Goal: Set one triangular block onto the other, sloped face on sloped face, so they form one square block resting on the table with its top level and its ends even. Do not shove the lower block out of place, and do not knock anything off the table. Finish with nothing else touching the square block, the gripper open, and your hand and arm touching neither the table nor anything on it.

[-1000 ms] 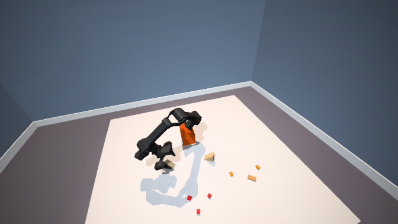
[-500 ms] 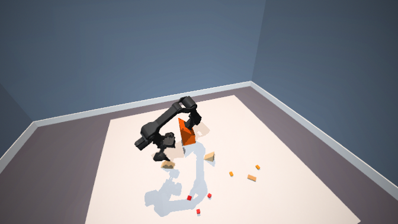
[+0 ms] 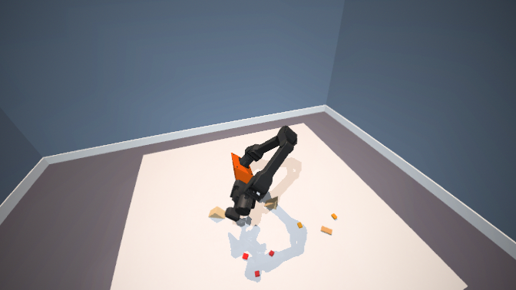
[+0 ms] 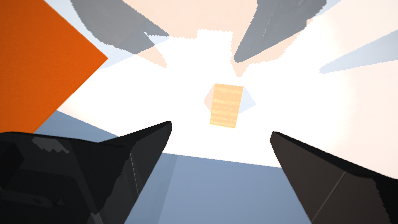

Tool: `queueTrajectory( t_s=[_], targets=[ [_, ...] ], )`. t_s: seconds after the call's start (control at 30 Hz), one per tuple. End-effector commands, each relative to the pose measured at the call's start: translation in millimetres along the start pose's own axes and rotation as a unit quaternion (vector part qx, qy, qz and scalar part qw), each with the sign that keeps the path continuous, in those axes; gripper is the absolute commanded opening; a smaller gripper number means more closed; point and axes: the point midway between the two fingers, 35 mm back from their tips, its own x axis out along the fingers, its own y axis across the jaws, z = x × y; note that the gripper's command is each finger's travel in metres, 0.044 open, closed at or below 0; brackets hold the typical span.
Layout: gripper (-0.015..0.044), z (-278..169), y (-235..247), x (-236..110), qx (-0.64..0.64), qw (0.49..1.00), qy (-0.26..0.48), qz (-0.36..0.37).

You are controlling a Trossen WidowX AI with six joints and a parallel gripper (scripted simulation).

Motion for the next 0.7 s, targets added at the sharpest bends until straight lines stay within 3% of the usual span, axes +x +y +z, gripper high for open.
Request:
queueTrajectory(
  t_s=[0.0,0.3,0.67],
  targets=[
    [0.0440,5,-2,-6,0.019,0.997,0.063,-0.047],
    [0.0440,5,-3,-1,0.019,0.997,0.063,-0.047],
    [0.0440,-7,-12,88,0.019,0.997,0.063,-0.046]
  ],
)
